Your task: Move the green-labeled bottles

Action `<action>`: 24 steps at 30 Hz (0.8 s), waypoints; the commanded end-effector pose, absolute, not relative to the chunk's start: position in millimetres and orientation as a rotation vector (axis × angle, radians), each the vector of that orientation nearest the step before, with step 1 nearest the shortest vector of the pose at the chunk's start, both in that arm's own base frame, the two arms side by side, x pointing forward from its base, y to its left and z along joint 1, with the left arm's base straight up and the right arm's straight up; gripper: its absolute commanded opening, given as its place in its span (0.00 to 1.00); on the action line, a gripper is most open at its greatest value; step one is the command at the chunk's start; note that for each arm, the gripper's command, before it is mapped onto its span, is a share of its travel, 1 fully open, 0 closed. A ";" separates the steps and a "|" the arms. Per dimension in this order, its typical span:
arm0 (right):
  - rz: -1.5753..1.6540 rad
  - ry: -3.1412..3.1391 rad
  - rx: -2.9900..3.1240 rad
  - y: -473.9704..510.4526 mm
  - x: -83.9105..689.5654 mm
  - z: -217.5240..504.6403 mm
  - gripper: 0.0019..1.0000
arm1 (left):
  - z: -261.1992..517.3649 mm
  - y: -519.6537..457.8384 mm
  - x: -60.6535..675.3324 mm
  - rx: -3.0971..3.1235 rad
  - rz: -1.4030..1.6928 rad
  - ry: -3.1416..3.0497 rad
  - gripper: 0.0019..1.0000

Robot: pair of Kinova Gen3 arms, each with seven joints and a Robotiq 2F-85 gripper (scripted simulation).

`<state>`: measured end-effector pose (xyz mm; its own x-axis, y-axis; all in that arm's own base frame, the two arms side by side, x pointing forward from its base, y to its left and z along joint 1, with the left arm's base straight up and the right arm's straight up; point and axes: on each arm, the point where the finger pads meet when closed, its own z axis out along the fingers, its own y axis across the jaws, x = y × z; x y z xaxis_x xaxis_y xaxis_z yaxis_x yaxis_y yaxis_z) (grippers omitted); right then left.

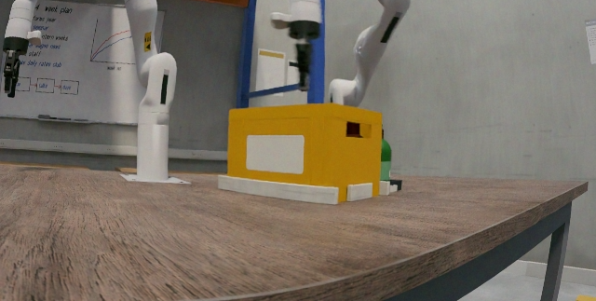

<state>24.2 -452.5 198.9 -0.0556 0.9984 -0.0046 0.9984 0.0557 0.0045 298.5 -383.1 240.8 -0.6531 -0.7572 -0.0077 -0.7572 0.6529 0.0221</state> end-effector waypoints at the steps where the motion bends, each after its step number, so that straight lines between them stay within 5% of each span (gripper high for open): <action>1: 0.000 2.275 2.167 -449.5 21.8 200.0 1.00 | 245.3 -334.2 329.3 1.351 -0.006 -2.828 0.33; 22: 0.000 2.275 2.167 -449.5 21.8 200.0 1.00 | 243.5 -202.4 350.9 1.374 -0.004 -2.833 0.20; 23: 0.000 2.275 2.167 -449.5 21.8 200.0 1.00 | 243.7 -202.5 351.2 1.375 -0.004 -2.832 0.67; 24: 0.000 2.275 2.167 -449.5 21.8 200.0 1.00 | 243.8 -202.7 351.3 1.376 -0.003 -2.831 0.67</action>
